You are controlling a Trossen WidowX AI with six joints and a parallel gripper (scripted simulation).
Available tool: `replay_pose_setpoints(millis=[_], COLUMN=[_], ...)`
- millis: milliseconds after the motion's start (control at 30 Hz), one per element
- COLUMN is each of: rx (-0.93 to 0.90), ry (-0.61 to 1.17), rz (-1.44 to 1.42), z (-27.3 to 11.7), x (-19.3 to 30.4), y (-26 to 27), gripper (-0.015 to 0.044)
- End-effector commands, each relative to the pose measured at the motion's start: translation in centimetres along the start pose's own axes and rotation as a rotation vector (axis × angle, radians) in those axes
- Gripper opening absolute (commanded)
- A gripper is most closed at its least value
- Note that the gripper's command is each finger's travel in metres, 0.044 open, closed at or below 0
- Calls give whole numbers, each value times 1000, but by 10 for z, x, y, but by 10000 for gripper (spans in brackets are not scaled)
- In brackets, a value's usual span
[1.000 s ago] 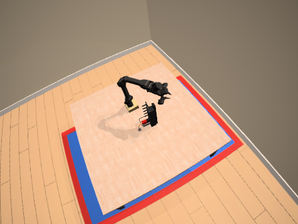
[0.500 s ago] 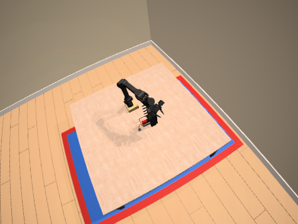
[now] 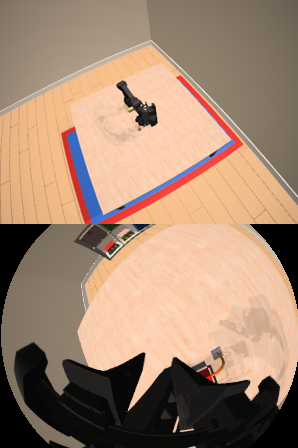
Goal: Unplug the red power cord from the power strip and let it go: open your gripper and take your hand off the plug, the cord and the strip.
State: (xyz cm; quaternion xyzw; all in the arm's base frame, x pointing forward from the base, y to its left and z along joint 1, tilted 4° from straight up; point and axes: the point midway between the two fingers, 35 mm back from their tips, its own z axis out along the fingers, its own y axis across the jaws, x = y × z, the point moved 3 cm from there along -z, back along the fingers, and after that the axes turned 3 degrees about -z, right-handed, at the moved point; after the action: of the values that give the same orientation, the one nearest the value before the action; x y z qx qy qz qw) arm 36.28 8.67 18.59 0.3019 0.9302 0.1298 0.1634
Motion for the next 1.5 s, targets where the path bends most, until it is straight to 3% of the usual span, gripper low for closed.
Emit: replay_pose_setpoints(millis=[0, 233, 1467], rx=[137, 441, 440], ry=[26, -5, -1], rz=[259, 799, 800], z=[8, 10, 18], x=[4, 17, 44], y=[-33, -100, -72], gripper=[160, 160, 160])
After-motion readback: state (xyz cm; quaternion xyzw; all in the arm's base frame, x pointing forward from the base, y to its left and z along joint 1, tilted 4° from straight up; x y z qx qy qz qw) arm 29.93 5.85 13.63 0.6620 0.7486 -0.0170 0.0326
